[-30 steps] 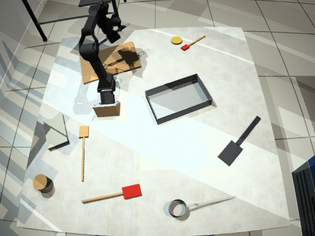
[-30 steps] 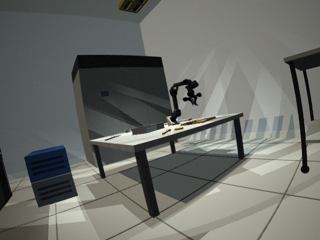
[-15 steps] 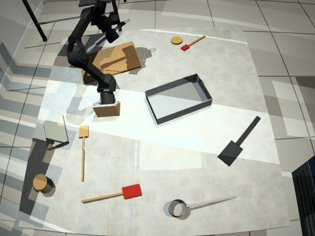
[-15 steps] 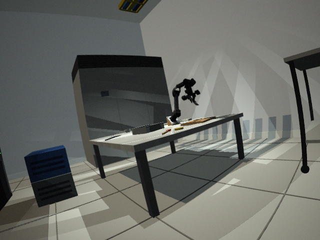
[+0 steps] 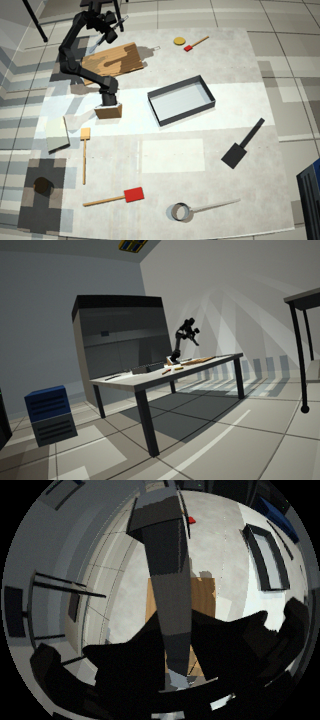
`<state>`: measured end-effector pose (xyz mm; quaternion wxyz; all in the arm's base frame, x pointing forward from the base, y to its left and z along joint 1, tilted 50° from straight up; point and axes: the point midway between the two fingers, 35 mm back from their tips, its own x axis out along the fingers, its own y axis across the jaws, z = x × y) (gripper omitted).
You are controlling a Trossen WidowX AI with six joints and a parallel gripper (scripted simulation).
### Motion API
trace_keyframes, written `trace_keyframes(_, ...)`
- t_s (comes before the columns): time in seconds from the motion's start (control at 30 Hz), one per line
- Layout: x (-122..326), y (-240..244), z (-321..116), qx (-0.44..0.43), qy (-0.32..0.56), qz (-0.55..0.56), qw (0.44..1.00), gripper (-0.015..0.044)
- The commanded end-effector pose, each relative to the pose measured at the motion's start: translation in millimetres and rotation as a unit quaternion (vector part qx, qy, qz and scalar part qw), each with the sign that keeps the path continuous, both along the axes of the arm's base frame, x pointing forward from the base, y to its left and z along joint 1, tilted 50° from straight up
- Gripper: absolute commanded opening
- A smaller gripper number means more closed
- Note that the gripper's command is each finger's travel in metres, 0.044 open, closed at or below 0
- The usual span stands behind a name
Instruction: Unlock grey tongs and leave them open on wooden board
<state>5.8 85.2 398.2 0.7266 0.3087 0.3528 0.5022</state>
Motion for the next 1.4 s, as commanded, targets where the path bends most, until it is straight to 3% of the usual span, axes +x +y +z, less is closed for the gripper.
trace_keyframes(0.0,-4.7,-6.3,3.1,0.022,-0.016,-0.017,0.999,-0.015)
trace_keyframes(1.37,-55.9,-5.2,2.9,0.106,-0.19,-0.176,0.96,-0.015)
